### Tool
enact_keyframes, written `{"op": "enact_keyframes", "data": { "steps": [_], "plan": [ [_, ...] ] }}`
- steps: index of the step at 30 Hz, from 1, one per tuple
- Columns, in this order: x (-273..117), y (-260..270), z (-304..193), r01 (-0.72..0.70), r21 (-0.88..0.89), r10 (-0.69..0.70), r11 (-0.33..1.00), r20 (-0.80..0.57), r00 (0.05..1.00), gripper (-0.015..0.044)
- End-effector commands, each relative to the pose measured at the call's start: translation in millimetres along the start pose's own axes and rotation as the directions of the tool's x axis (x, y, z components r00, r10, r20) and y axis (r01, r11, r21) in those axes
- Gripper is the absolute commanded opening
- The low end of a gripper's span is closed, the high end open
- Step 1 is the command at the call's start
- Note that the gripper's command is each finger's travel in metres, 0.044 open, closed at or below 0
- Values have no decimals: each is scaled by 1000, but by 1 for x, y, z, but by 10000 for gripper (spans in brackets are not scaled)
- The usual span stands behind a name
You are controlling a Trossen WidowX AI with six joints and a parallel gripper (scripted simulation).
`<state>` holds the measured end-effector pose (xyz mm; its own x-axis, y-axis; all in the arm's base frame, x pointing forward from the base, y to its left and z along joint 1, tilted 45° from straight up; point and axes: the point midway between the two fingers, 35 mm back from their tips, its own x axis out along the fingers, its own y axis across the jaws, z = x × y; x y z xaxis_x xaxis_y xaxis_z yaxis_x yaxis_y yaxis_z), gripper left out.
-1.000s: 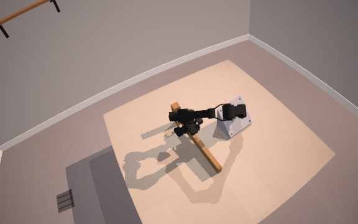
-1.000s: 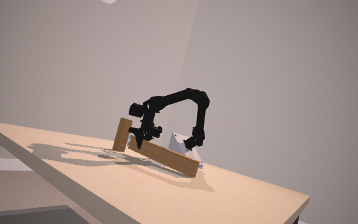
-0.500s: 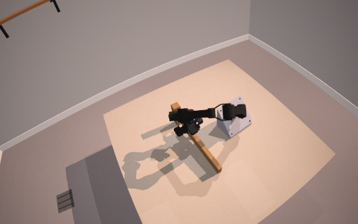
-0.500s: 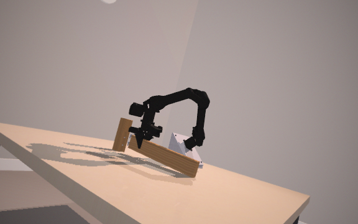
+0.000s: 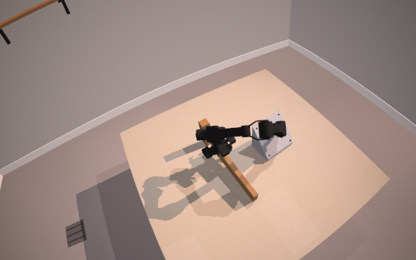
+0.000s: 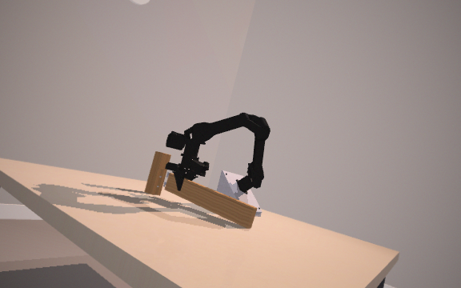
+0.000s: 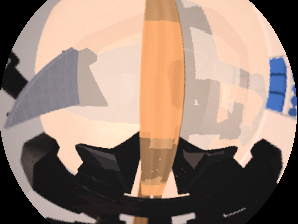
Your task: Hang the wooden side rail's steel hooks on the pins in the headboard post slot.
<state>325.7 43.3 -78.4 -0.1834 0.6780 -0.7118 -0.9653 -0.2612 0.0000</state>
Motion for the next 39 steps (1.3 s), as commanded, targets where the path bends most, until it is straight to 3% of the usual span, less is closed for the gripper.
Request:
{"op": "enact_keyframes", "data": {
  "steps": [1,39],
  "plan": [
    [-6,-4,-4,19,0,-19,1000,-5,1000,0],
    [-4,-4,-8,19,0,-19,1000,-5,1000,0]
  ]
}}
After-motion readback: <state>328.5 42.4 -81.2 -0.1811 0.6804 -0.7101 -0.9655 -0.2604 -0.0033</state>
